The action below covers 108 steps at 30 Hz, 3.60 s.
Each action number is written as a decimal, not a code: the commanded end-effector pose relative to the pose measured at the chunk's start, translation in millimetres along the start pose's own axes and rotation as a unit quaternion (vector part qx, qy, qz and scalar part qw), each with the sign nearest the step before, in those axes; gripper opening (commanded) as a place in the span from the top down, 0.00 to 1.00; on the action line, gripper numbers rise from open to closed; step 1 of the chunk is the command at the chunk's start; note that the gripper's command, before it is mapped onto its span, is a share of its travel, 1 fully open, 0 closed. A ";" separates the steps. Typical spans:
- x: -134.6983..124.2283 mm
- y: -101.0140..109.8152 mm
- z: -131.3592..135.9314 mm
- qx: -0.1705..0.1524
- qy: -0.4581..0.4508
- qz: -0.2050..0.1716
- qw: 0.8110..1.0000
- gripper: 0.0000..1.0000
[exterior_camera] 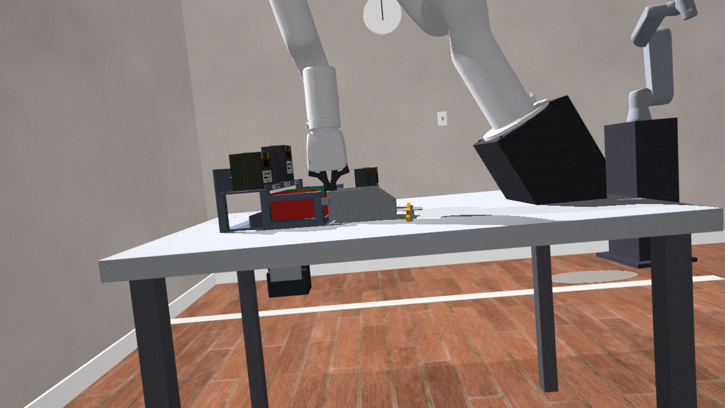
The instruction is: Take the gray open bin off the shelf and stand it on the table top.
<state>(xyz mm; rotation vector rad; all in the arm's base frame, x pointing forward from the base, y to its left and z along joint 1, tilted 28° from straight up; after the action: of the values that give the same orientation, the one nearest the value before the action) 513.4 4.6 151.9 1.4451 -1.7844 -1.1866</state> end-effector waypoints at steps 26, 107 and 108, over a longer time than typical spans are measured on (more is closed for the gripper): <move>-0.2 -5.8 -0.7 0.001 0.000 0.000 1.000 0.67; -0.2 49.2 -0.6 0.001 0.000 0.000 1.000 0.67; -0.2 49.2 -0.6 0.001 0.000 0.000 1.000 0.67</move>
<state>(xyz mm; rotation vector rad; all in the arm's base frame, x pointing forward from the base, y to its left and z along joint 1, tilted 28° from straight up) 490.4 6.2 194.6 1.4469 -1.7833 -1.1881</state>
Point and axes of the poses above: the point where the finger pads meet when closed, its own y axis back along the fingers, its own z axis across the jaws, x = y × z, the point moved 3 cm from there along y, back along the fingers, and after that the axes turned 4 degrees about -y, right-handed, at the moved point
